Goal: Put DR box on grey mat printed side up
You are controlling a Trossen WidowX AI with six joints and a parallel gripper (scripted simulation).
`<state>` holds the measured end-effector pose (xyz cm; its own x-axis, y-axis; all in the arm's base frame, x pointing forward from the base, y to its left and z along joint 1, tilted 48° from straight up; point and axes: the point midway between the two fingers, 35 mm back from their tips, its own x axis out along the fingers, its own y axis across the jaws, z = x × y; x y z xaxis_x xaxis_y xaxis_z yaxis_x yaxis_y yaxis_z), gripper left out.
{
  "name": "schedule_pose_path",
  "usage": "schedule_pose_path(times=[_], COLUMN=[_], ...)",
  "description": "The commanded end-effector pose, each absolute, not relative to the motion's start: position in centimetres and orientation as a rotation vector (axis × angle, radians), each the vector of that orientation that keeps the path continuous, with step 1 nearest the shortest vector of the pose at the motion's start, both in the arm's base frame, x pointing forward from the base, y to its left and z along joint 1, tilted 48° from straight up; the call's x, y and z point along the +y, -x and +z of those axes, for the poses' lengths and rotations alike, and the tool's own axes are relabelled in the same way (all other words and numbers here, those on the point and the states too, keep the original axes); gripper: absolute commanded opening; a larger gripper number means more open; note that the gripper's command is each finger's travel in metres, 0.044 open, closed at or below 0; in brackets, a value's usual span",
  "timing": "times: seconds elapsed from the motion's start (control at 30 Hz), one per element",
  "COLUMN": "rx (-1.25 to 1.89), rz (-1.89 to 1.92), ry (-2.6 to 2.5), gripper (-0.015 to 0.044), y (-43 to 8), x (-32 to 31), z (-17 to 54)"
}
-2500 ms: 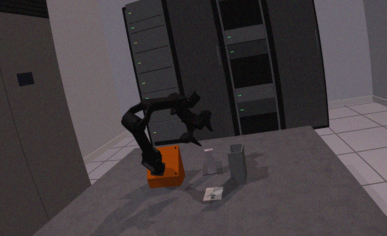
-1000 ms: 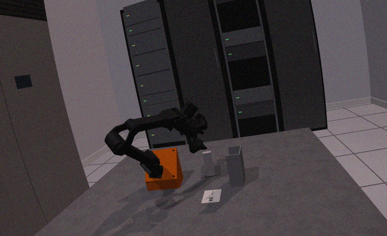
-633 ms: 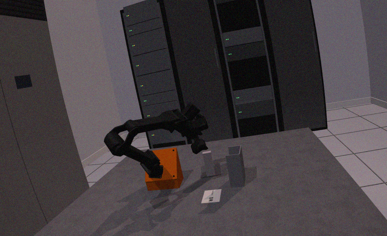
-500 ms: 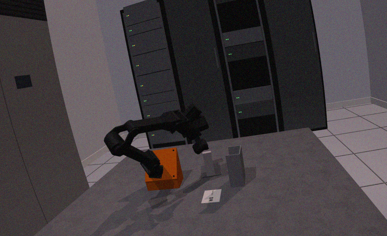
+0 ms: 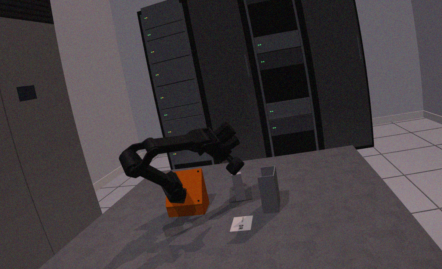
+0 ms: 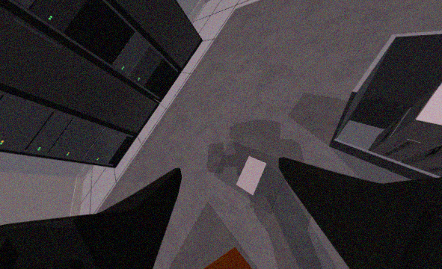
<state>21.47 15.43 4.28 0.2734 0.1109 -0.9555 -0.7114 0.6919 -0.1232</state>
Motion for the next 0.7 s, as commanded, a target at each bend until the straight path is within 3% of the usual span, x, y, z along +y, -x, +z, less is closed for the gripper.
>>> schedule_pose_path(times=[0.0, 0.67], rx=[1.168, 1.184], rz=[0.629, 0.932], ry=[0.623, 0.811], gripper=[0.0440, 0.0440], y=[-21.55, -22.11], x=[15.56, 15.30], z=[4.47, 4.58])
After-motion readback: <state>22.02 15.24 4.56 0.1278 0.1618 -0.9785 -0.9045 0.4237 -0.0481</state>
